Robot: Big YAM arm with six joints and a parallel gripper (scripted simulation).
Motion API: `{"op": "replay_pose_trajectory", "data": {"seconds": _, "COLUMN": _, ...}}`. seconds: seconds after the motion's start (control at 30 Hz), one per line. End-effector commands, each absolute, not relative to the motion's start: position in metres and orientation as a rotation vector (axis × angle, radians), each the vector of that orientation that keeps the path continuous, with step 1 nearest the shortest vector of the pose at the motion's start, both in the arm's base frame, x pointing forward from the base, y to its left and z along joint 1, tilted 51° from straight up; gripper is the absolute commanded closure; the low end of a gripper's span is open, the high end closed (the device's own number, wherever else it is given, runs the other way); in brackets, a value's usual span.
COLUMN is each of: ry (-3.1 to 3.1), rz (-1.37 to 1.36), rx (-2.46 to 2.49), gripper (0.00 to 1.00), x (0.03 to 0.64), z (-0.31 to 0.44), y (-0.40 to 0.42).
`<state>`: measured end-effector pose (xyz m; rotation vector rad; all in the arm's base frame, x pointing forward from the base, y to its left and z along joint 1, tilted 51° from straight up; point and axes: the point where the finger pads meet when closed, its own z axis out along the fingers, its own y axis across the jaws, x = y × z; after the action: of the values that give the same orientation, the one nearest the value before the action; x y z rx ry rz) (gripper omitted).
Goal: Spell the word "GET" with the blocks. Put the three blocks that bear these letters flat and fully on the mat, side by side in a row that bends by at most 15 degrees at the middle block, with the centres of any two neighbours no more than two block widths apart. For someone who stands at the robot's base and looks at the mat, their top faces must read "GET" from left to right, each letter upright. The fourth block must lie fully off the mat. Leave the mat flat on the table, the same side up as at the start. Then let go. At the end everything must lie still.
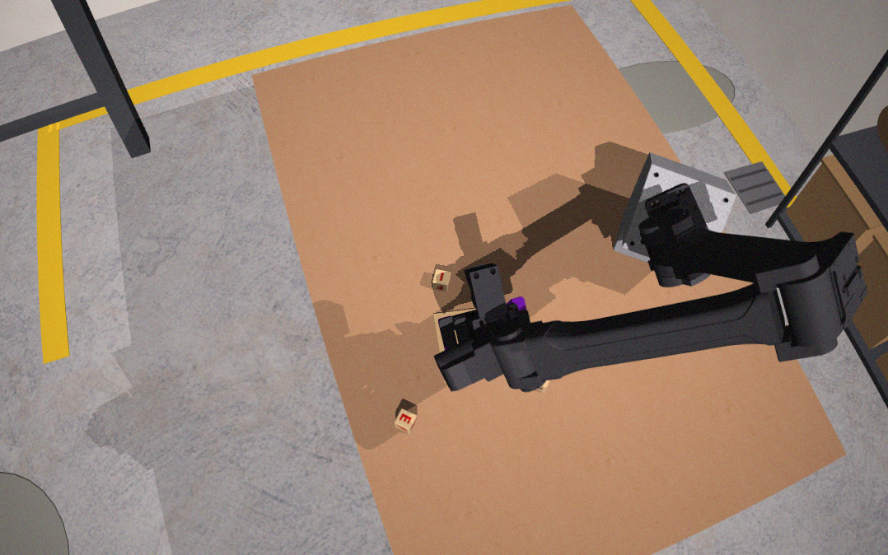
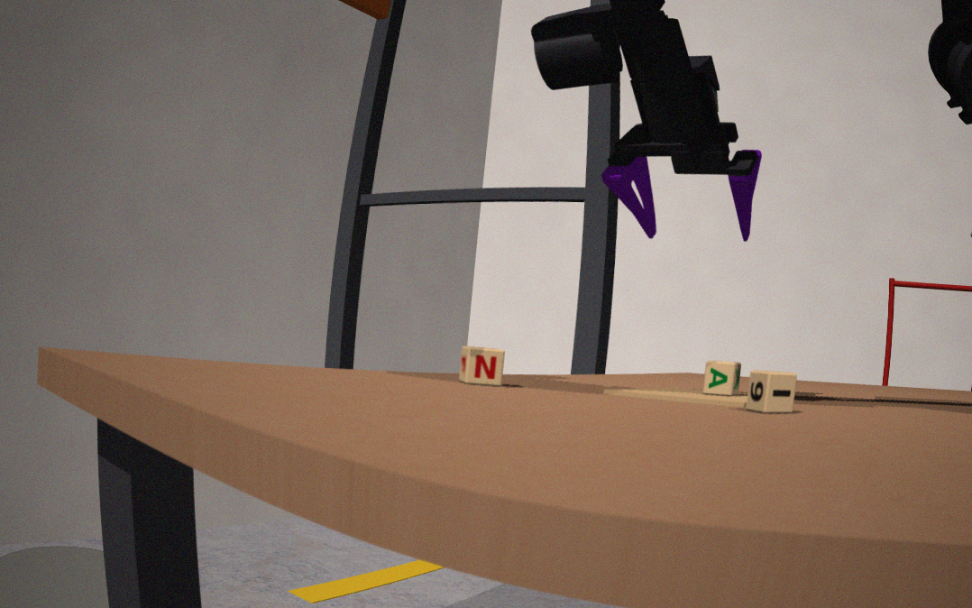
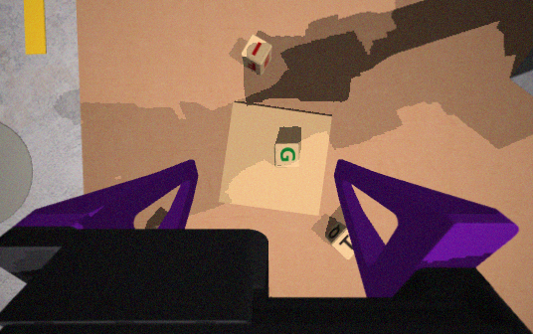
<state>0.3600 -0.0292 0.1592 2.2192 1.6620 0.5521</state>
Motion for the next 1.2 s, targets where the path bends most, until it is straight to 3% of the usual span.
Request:
{"op": "replay_pose_trajectory", "data": {"seconds": 0.0, "ry": 1.647, "rz": 0.607, "rx": 2.141, "gripper": 0.0, "x": 0.346, "z": 0.153, "y": -0.04}}
{"op": "replay_pose_trajectory", "data": {"seconds": 1.17, "ry": 1.673, "rz": 0.608, "rx": 2.13, "gripper": 0.0, "x": 0.344, "z": 0.145, "y": -0.035}}
